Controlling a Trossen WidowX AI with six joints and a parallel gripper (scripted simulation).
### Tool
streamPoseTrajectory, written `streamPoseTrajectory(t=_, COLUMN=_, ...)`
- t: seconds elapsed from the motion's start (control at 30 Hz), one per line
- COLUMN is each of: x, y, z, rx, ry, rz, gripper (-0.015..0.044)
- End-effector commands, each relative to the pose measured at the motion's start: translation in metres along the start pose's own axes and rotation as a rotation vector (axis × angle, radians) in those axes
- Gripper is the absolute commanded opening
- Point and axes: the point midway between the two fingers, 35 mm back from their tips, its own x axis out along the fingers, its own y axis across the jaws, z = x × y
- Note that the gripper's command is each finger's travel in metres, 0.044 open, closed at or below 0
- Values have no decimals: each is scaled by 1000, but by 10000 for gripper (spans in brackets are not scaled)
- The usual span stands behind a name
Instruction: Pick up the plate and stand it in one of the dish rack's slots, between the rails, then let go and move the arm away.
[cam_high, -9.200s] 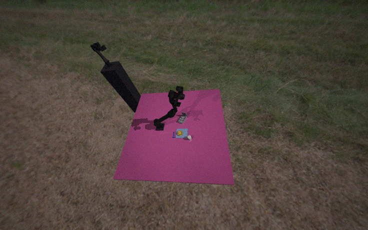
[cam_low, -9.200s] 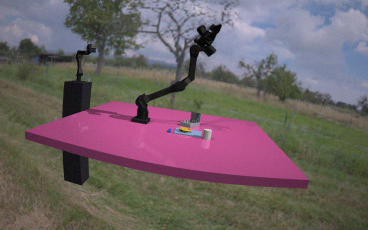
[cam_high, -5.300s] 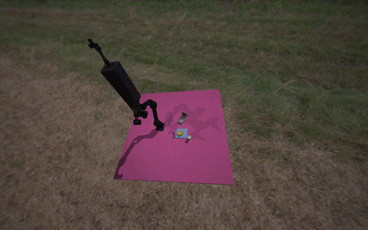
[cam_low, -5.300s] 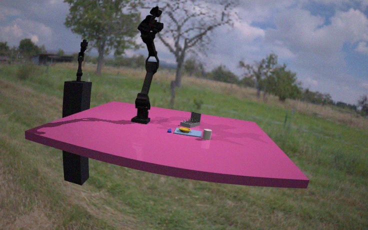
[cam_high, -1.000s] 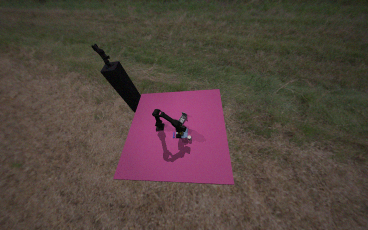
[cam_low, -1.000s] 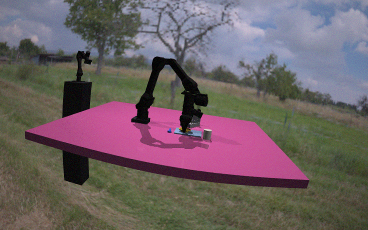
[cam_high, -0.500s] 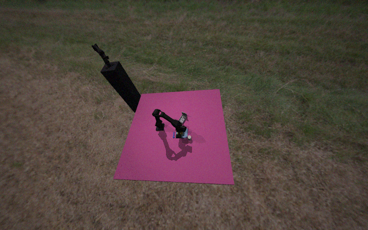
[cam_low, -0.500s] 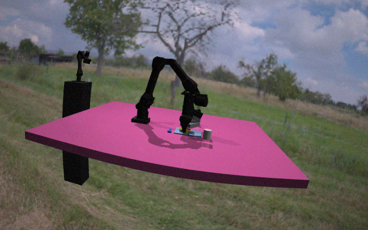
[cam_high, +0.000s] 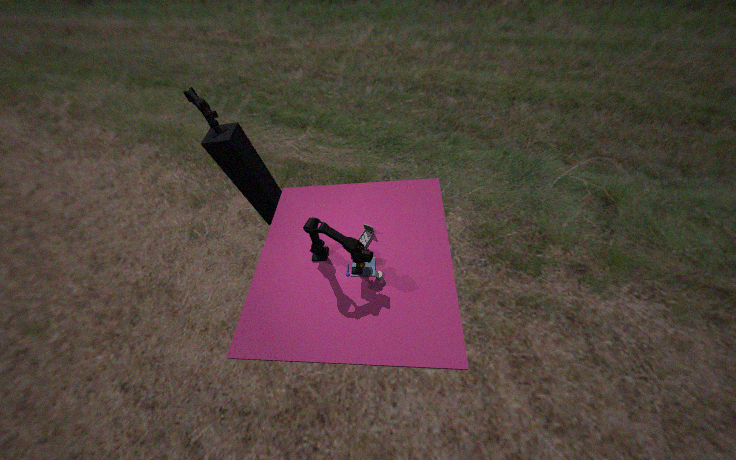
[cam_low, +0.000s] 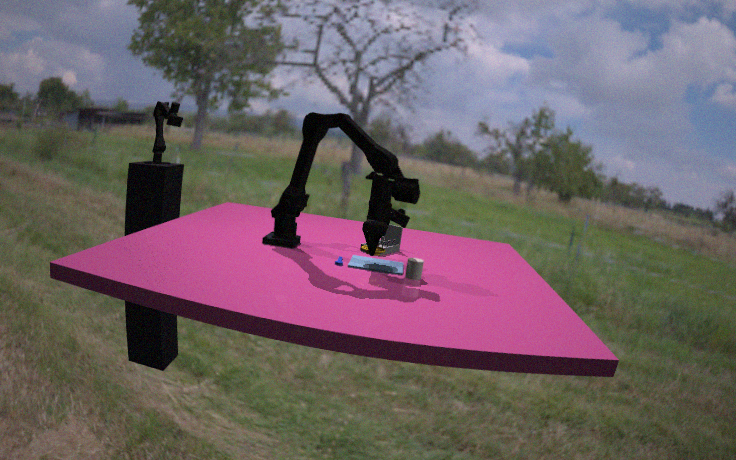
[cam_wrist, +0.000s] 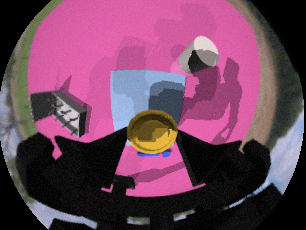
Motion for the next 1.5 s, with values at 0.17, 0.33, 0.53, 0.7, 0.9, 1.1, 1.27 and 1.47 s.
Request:
streamPoseTrajectory(t=0.17, x=-42, y=-3, z=8, rx=-2, ry=-7, rz=-4, gripper=0)
streamPoseTrajectory(t=0.33, x=-61, y=-4, z=10, rx=-2, ry=-6, rz=-4, gripper=0)
streamPoseTrajectory(t=0.53, x=-83, y=-4, z=11, rx=-1, ry=-4, rz=-3, gripper=0)
streamPoseTrajectory(t=0.7, x=-101, y=-5, z=12, rx=-1, ry=-3, rz=-2, gripper=0)
streamPoseTrajectory(t=0.9, x=-121, y=-5, z=12, rx=0, ry=-1, rz=-2, gripper=0)
streamPoseTrajectory(t=1.1, x=-139, y=-4, z=12, rx=0, ry=1, rz=-1, gripper=0)
streamPoseTrajectory(t=1.27, x=-143, y=-2, z=12, rx=6, ry=1, rz=-1, gripper=0)
streamPoseTrajectory(t=1.47, x=-144, y=57, z=6, rx=189, ry=1, rz=4, gripper=0)
